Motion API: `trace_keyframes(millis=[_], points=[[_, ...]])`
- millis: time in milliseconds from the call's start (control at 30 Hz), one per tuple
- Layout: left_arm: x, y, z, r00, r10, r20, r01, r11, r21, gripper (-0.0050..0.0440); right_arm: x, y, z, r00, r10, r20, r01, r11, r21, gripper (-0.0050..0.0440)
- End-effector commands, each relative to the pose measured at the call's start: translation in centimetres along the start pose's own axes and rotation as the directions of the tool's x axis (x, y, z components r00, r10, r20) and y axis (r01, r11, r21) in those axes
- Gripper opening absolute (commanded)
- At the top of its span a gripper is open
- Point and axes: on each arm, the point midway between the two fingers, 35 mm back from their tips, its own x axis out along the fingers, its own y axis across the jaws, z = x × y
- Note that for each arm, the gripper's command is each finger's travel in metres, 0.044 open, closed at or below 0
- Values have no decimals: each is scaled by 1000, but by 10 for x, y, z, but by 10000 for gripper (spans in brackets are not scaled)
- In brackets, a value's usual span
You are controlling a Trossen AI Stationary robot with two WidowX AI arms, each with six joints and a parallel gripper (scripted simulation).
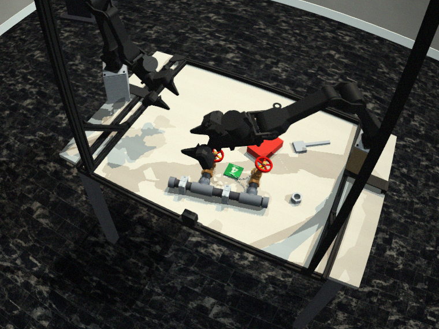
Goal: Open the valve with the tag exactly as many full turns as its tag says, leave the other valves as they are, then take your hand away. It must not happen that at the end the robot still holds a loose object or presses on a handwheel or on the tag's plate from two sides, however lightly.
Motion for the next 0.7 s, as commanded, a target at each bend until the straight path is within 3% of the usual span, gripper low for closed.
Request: trace_keyframes(millis=[0,67,233,367,500,567,633,667], points=[[0,0,0,1000,0,0,0,1000,0,400,-16,-11,-11,996,1,-93,7,996,85,400],[0,0,0,1000,0,0,0,1000,0,400,-35,-29,-31,975,-11,-222,54,980,189,400],[0,0,0,1000,0,0,0,1000,0,400,-76,-59,-65,904,-31,-427,197,915,351,400],[0,0,0,1000,0,0,0,1000,0,400,-114,-82,-92,816,-45,-576,357,823,441,400],[0,0,0,1000,0,0,0,1000,0,400,-157,-103,-118,705,-57,-707,535,696,478,400],[0,0,0,1000,0,0,0,1000,0,400,-157,-103,-118,705,-57,-707,535,696,478,400],[0,0,0,1000,0,0,0,1000,0,400,-183,-116,-133,624,-73,-778,639,620,455,400],[0,0,0,1000,0,0,0,1000,0,400,-187,-117,-135,614,-72,-786,653,606,454,400]])
